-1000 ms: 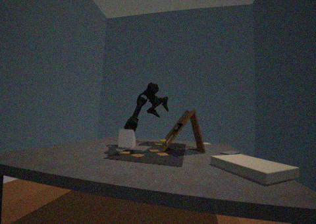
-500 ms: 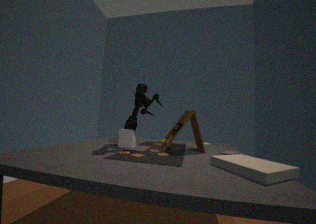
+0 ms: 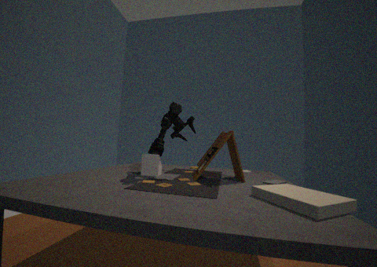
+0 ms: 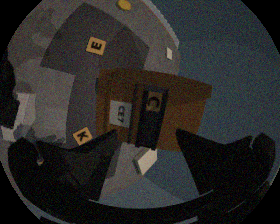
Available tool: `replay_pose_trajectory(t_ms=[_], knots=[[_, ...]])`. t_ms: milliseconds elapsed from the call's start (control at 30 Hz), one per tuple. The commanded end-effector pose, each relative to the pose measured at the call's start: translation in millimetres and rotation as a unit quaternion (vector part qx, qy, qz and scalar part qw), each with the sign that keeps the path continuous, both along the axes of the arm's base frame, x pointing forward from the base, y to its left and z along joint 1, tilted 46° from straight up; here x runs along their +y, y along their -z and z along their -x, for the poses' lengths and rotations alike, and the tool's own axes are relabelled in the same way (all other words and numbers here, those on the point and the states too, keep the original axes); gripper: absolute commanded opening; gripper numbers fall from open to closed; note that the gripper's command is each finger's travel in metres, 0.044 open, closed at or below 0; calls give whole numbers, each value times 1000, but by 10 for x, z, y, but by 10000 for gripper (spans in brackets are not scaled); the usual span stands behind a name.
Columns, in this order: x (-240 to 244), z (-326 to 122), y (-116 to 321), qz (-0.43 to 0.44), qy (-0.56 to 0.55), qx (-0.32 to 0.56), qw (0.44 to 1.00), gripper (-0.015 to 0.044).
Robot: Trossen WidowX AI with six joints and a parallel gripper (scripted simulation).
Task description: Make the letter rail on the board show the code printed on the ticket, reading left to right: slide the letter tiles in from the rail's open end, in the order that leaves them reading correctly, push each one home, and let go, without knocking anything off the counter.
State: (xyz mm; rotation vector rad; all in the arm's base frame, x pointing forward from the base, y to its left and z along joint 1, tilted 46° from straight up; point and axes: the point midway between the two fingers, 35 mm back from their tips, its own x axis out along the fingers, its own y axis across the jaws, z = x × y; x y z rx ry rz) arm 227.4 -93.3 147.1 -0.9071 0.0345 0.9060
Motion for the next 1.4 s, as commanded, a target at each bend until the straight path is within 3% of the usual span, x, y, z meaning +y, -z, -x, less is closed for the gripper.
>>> replay_pose_trajectory(t_ms=[0,333,733,1367], knots=[[358,-82,20,47,-89,-13,995,340],[1410,-66,58,179,-347,-84,917,340],[2543,300,-52,277,-568,-267,728,340],[2736,313,18,280,-577,-279,715,340]])
